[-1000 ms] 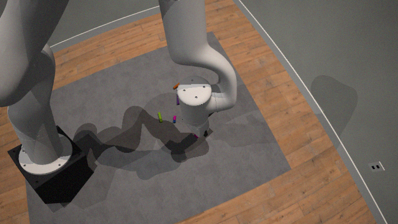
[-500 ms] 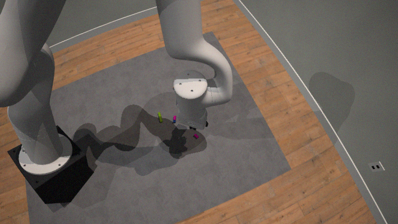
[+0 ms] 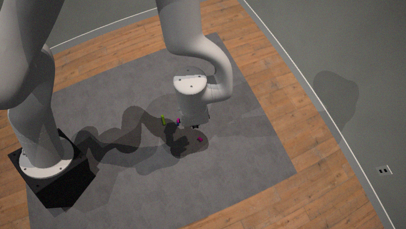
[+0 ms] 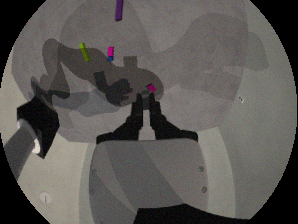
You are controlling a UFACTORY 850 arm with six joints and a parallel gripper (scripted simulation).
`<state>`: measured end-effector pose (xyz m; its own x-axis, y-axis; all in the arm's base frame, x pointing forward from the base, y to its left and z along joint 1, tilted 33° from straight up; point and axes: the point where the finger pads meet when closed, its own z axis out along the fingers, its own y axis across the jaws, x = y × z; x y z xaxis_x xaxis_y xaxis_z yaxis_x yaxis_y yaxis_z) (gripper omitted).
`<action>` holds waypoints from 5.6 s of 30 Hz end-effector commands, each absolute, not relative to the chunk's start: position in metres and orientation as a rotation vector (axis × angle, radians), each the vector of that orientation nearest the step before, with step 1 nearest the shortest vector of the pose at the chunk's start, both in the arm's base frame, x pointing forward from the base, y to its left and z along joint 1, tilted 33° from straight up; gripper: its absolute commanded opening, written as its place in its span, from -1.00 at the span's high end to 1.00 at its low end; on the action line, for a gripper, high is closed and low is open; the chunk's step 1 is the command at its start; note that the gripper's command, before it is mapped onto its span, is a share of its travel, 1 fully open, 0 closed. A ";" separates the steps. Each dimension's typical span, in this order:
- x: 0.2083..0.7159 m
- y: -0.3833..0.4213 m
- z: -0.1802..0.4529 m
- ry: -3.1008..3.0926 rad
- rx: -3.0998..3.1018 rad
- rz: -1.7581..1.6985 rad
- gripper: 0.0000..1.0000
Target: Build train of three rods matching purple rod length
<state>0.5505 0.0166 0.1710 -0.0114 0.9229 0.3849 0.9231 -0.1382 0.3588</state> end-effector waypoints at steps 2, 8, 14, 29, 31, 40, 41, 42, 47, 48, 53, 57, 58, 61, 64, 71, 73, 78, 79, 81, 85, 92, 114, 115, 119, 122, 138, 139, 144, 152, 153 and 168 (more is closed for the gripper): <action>0.548 0.023 0.173 -2.313 -2.041 -0.914 0.92; 0.544 0.031 0.175 -2.560 -1.827 -0.914 0.92; 0.541 0.037 0.176 -2.751 -1.627 -0.906 0.92; 0.531 0.054 0.179 -3.213 -0.937 -0.841 0.92; 0.530 0.056 0.180 -3.250 -0.861 -0.831 0.92; 0.523 0.066 0.182 -3.433 -0.358 -0.753 0.92; 0.522 0.067 0.182 -3.448 -0.300 -0.743 0.92; 0.522 0.068 0.182 -3.462 -0.242 -0.733 0.92; 0.518 0.073 0.183 -3.508 0.005 -0.686 0.92; 0.518 0.074 0.183 -3.515 0.054 -0.676 0.92; 0.514 0.079 0.184 -3.539 0.361 -0.612 0.92; 0.510 0.084 0.185 -3.537 0.609 -0.556 0.92; 0.509 0.085 0.185 -3.533 0.671 -0.542 0.92; 0.509 0.086 0.185 -3.528 0.733 -0.527 0.92; 0.505 0.090 0.186 -3.493 0.988 -0.463 0.92; 0.499 0.097 0.187 -3.390 1.401 -0.352 0.92; 0.498 0.099 0.187 -3.348 1.520 -0.317 0.92; 0.495 0.102 0.187 -3.275 1.695 -0.265 0.92; 0.494 0.103 0.188 -3.249 1.752 -0.247 0.92; 0.492 0.104 0.188 -3.198 1.854 -0.215 0.92; 0.490 0.107 0.188 -3.108 2.014 -0.162 0.92; 0.487 0.110 0.189 -3.004 2.176 -0.107 0.92; 0.486 0.111 0.189 -2.964 2.232 -0.087 0.92; 0.486 0.111 0.189 -2.964 2.232 -0.087 0.92; 0.486 0.111 0.189 -2.964 2.232 -0.087 0.92; 0.486 0.112 0.188 -2.964 2.232 -0.087 0.92; 0.502 0.126 0.153 -2.965 2.233 -0.087 0.92; 0.504 0.128 0.149 -2.965 2.233 -0.087 0.92; 0.513 0.136 0.130 -2.965 2.233 -0.087 0.92; 0.520 0.143 0.115 -2.965 2.233 -0.087 0.92; 0.520 0.143 0.114 -2.965 2.233 -0.087 0.92; 0.521 0.144 0.112 -2.965 2.233 -0.087 0.92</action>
